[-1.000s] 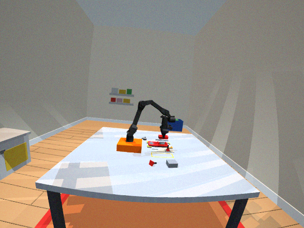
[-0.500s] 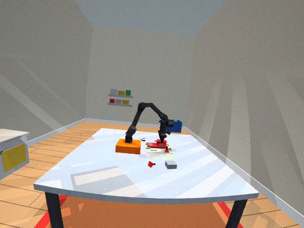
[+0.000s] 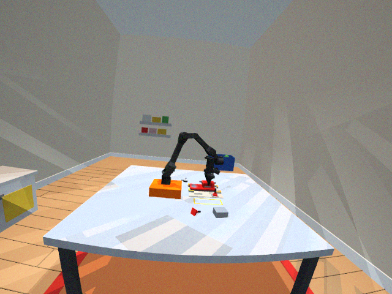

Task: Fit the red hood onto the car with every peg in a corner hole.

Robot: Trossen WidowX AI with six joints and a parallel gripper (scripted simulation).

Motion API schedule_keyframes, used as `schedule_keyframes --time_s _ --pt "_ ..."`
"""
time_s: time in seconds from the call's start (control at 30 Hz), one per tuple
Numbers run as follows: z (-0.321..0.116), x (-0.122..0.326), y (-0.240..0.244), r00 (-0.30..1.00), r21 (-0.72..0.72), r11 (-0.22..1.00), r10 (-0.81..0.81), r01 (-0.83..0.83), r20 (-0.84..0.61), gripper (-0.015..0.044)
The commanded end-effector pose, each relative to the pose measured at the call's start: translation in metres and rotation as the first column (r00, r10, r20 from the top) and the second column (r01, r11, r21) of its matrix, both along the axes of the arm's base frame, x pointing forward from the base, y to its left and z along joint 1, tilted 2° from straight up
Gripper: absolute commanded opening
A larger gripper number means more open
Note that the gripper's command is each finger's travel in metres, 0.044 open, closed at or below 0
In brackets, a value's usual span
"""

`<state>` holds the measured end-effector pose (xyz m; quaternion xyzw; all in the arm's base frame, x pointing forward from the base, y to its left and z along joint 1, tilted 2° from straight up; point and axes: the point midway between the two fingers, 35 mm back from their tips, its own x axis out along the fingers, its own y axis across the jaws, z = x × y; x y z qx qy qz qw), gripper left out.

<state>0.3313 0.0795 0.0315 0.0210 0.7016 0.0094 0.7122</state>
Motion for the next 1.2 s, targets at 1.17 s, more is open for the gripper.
schedule_keyframes --time_s 1.17 --pt "-0.012 0.0 0.0 1.0 0.0 1.0 0.0 0.0 -0.001 0.0157"
